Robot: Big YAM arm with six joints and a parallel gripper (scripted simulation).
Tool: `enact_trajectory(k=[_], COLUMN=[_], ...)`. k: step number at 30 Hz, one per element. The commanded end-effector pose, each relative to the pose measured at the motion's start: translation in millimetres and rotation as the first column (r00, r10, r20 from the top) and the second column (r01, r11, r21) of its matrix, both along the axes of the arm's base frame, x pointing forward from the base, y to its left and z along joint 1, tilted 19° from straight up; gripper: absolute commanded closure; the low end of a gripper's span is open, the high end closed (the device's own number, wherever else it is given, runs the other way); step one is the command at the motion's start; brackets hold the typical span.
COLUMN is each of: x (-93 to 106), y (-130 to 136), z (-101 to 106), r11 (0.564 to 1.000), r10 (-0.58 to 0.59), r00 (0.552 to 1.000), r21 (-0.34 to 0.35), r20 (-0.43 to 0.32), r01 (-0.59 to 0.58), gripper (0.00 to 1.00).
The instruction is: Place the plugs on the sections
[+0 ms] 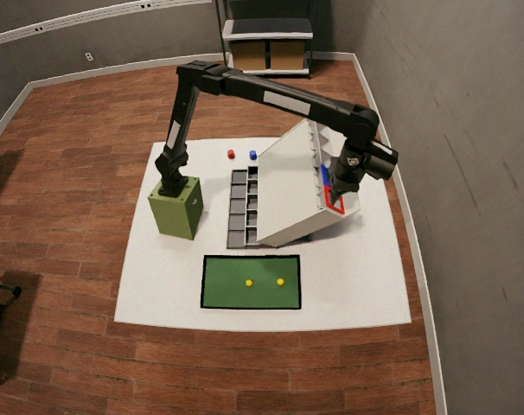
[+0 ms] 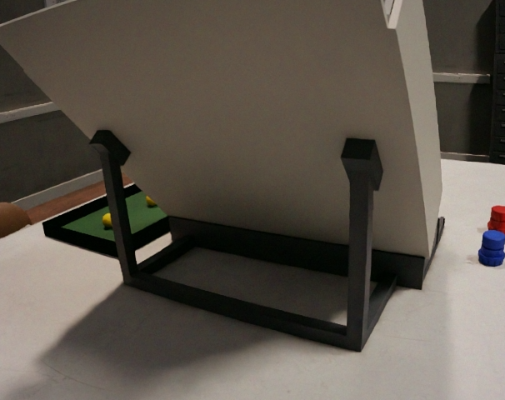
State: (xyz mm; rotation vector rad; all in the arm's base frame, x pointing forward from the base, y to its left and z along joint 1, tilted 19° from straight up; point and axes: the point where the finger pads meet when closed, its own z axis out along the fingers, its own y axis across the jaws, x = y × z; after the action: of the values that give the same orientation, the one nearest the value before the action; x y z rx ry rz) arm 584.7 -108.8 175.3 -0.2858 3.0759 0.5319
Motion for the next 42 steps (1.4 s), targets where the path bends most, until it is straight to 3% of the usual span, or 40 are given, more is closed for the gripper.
enact_trajectory(k=[1,8,10,14,41,42], x=[6.7,6.3,14.4,11.0,10.8,10.8], y=[9.4,15.7,10.1,7.8,7.9,7.9], z=[2.0,-6.7,3.9,-4.0,-4.1,-4.1], r11=[1.0,1.0,1.0,1.0,1.0,1.0], r10=[0.003,0.003,-0.004,-0.006,-0.006,-0.006], r00=[1.0,0.999,0.998,0.999,0.999,0.999], r21=[-0.004,-0.006,-0.015,-0.01,-0.01,-0.01], r20=[0.024,0.032,0.064,0.046,0.045,0.045], r01=[-0.003,-0.003,0.005,0.007,0.006,0.006], gripper=[1.0,1.0,1.0,1.0,1.0,0.44])
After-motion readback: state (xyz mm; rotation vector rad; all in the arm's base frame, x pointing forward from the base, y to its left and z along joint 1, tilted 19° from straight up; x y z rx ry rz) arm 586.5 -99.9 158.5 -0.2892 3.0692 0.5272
